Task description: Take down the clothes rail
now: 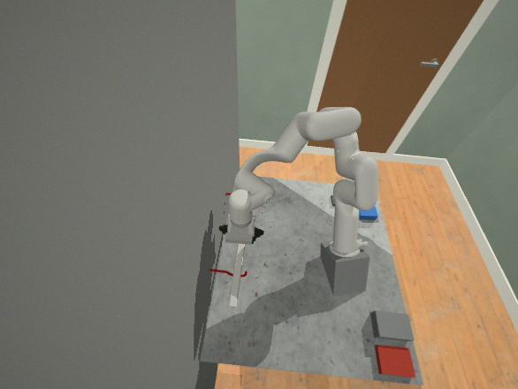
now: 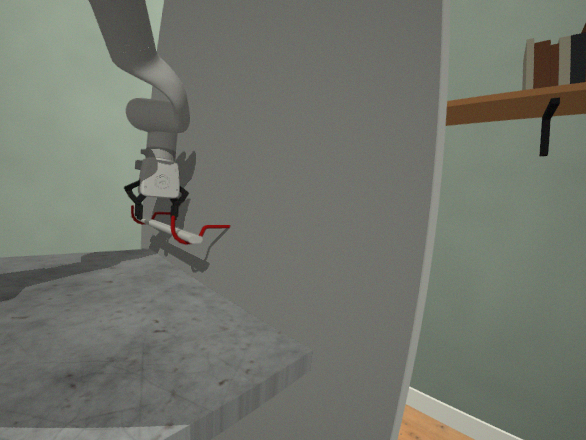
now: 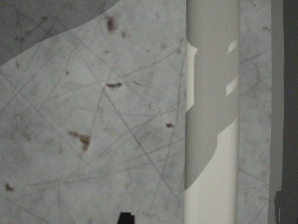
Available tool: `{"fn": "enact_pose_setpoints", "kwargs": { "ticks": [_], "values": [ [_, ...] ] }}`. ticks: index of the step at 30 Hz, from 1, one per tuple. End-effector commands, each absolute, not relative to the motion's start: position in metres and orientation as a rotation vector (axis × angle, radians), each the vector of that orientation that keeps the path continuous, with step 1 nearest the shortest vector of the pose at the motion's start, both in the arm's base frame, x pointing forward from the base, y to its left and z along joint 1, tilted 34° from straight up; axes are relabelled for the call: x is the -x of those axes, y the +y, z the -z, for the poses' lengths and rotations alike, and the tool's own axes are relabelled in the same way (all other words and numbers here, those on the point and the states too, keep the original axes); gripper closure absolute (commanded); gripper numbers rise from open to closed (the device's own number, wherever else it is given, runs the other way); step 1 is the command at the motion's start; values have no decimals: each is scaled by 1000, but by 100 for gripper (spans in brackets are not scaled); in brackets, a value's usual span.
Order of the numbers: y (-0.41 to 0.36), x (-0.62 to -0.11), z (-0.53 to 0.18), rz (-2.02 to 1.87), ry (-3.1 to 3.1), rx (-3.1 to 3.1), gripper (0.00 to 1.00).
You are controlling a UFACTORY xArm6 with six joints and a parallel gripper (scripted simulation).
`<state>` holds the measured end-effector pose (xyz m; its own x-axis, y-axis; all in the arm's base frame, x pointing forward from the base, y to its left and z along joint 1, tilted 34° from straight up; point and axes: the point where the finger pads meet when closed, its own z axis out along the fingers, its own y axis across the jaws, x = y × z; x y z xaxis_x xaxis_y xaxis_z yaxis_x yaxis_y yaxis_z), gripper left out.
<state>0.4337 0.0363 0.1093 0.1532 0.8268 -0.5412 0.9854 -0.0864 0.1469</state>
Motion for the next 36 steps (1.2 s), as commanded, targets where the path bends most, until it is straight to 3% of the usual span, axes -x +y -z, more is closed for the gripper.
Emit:
{"fn": "enact_pose_setpoints", "kwargs": {
  "ticks": [1,27,28,36],
  "values": [
    [35,-435,-108,438,1720,-1963,0],
    [33,-435,-104,438,1720,-1963,0],
    [33,-435,-104,438,1720,-1963,100],
    [33,-435,-104,438,1720,-1963,100]
  ]
}}
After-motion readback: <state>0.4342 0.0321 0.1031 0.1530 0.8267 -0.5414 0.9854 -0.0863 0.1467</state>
